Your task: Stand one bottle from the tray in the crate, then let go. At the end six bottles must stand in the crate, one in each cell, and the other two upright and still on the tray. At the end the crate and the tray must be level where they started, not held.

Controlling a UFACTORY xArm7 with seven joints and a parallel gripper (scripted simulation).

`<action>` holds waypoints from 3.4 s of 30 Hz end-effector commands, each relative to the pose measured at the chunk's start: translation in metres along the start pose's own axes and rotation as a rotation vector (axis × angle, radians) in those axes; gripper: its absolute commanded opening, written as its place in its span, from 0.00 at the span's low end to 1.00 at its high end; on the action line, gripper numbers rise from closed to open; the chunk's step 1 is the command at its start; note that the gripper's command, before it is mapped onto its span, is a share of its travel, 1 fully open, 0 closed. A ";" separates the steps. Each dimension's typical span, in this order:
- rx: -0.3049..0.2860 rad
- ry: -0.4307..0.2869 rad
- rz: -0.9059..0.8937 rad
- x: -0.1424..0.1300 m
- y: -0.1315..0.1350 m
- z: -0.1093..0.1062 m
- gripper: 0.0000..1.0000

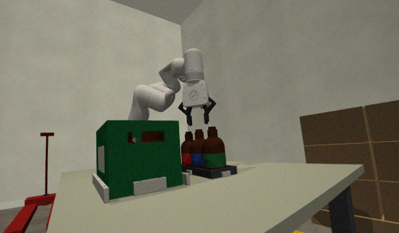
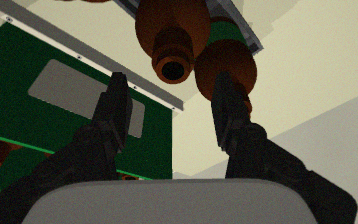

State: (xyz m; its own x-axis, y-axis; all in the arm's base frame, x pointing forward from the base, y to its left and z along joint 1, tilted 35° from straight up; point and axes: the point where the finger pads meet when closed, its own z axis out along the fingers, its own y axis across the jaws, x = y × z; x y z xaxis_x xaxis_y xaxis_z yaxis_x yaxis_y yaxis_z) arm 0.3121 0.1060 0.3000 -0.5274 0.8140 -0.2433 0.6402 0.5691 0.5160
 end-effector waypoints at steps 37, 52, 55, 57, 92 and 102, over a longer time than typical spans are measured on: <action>-0.003 -0.001 -0.001 0.000 0.002 -0.001 0.65; -0.003 -0.001 -0.001 0.000 0.002 0.007 0.65; -0.003 -0.001 -0.001 0.000 0.002 0.010 0.65; -0.003 -0.001 -0.001 0.000 0.002 0.012 0.65; -0.003 -0.001 -0.001 0.000 0.002 0.040 0.65; -0.003 -0.001 -0.001 0.000 0.002 0.040 0.65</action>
State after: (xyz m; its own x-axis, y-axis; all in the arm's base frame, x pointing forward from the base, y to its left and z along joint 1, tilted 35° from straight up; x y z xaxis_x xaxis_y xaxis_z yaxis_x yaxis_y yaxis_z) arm 0.3357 0.1112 0.2670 -0.5275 0.8139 -0.2436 0.6401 0.5692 0.5160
